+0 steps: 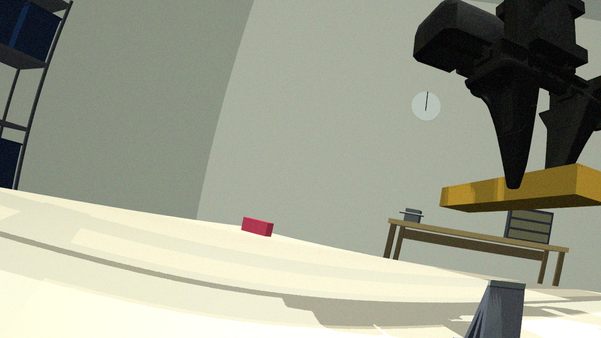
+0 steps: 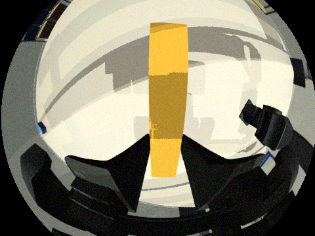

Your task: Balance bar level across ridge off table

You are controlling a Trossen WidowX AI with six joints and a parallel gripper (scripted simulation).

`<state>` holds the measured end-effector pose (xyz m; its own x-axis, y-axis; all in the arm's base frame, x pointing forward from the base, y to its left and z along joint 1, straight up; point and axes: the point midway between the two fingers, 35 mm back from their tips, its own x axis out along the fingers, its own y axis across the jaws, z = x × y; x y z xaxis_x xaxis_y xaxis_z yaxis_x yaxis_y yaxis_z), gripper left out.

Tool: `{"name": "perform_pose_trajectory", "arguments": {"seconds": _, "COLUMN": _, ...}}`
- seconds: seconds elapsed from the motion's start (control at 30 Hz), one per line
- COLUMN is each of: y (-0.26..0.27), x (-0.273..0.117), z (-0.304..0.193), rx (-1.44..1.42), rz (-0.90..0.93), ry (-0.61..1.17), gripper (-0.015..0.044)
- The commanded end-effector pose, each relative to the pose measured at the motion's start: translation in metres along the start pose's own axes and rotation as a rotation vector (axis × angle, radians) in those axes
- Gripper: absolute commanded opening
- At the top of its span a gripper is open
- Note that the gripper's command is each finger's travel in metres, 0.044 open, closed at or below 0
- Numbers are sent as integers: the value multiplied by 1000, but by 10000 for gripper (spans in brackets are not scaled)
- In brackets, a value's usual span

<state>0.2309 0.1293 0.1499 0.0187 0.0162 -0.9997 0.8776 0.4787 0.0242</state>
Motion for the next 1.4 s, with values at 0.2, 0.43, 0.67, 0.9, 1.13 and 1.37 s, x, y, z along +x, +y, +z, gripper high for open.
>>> {"name": "perform_pose_trajectory", "arguments": {"seconds": 0.2, "y": 1, "x": 4, "z": -19, "rx": 110, "rz": -2, "ry": -4, "gripper": 0}}
{"name": "perform_pose_trajectory", "arguments": {"seconds": 0.43, "y": 3, "x": 15, "z": -21, "rx": 113, "rz": -2, "ry": -3, "gripper": 0}}
{"name": "perform_pose_trajectory", "arguments": {"seconds": 0.67, "y": 4, "x": 26, "z": -21, "rx": 117, "rz": -2, "ry": -3, "gripper": 0}}
{"name": "perform_pose_trajectory", "arguments": {"seconds": 0.9, "y": 4, "x": 37, "z": -20, "rx": 120, "rz": -2, "ry": -3, "gripper": 0}}
{"name": "perform_pose_trajectory", "arguments": {"seconds": 1.13, "y": 4, "x": 45, "z": -20, "rx": 123, "rz": -2, "ry": -3, "gripper": 0}}
{"name": "perform_pose_trajectory", "arguments": {"seconds": 1.37, "y": 4, "x": 45, "z": -20, "rx": 123, "rz": -2, "ry": -3, "gripper": 0}}
